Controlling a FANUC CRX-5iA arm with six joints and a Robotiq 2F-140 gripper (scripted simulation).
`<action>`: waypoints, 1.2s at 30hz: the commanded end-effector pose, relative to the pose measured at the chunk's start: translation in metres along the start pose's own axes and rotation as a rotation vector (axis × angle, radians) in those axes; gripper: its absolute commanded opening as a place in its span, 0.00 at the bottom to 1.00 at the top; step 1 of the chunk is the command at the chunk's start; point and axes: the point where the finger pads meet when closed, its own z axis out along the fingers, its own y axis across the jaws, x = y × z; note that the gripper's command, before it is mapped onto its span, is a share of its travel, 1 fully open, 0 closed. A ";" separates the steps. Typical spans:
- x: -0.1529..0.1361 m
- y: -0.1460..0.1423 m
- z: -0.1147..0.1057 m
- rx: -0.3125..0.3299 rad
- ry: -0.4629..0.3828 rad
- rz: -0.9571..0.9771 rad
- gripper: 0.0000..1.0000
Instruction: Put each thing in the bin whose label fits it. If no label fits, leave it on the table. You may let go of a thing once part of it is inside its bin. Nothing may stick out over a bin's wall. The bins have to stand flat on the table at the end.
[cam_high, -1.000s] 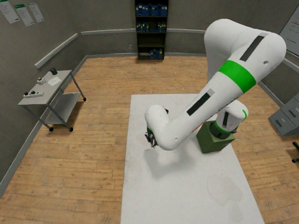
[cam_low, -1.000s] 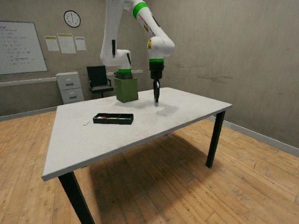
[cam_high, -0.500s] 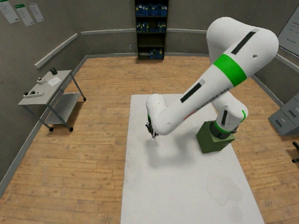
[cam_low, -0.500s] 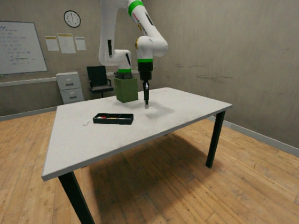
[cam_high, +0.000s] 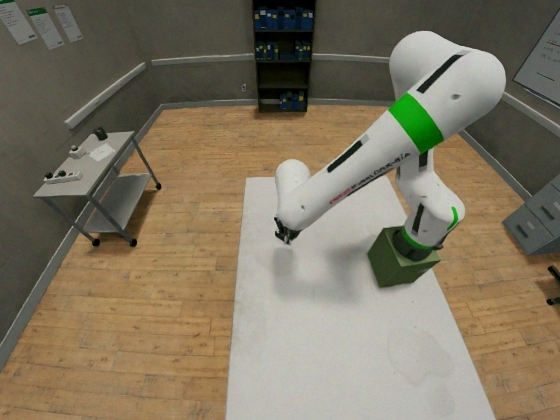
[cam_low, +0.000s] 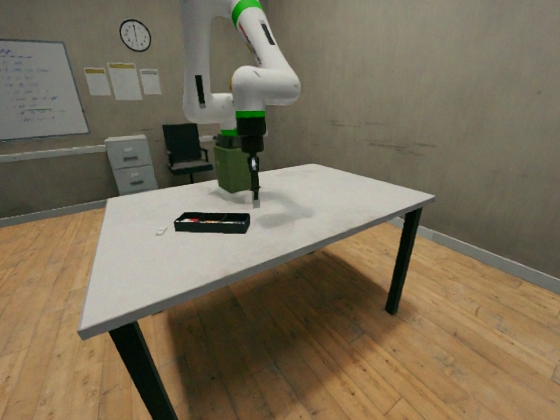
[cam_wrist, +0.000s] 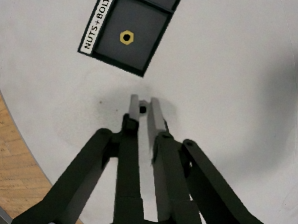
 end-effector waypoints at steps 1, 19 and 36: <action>0.016 -0.006 0.000 0.000 -0.001 0.142 0.16; 0.077 -0.028 0.000 0.000 -0.001 0.236 0.16; 0.076 -0.027 0.014 0.000 -0.001 0.236 0.16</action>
